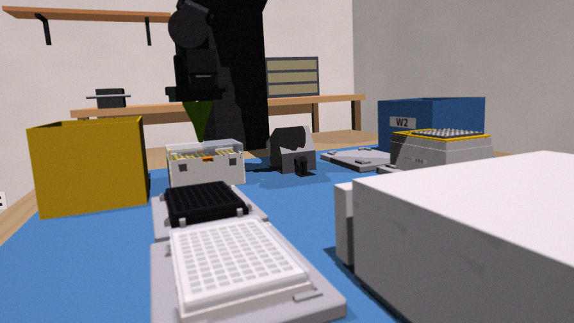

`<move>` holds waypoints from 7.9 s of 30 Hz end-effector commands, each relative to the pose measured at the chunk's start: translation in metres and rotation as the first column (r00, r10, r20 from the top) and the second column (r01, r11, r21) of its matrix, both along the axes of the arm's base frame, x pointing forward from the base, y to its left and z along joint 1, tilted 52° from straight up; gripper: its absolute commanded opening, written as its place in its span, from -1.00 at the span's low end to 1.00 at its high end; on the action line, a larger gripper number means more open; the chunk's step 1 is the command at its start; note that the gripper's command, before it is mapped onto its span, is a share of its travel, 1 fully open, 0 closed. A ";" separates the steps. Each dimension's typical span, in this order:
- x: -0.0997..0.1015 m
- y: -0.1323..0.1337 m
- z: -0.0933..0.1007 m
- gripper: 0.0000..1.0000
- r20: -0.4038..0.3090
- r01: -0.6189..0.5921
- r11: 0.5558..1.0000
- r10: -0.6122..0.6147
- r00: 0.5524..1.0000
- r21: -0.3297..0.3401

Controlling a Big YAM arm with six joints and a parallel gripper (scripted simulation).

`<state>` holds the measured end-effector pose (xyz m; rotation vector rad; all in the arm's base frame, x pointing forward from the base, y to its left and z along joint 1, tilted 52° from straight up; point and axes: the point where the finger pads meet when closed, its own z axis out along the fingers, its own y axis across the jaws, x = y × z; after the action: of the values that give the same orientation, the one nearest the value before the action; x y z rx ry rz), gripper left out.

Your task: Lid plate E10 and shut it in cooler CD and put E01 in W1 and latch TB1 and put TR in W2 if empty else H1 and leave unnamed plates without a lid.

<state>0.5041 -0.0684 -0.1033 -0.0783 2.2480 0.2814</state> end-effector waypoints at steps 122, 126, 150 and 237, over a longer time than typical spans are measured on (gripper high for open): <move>0.065 0.065 0.222 -0.40 -0.232 -0.419 0.030 0.796 0.558 -0.907; 0.074 0.071 0.235 -0.40 -0.223 -0.419 0.043 0.794 0.565 -0.907; 0.128 0.101 0.284 -0.40 -0.233 -0.445 0.055 0.791 0.566 -0.894; 0.227 0.149 0.316 -0.40 -0.213 -0.417 0.055 0.794 0.570 -0.907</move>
<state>0.7204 0.0738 0.1964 -1.6916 1.5665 -0.5560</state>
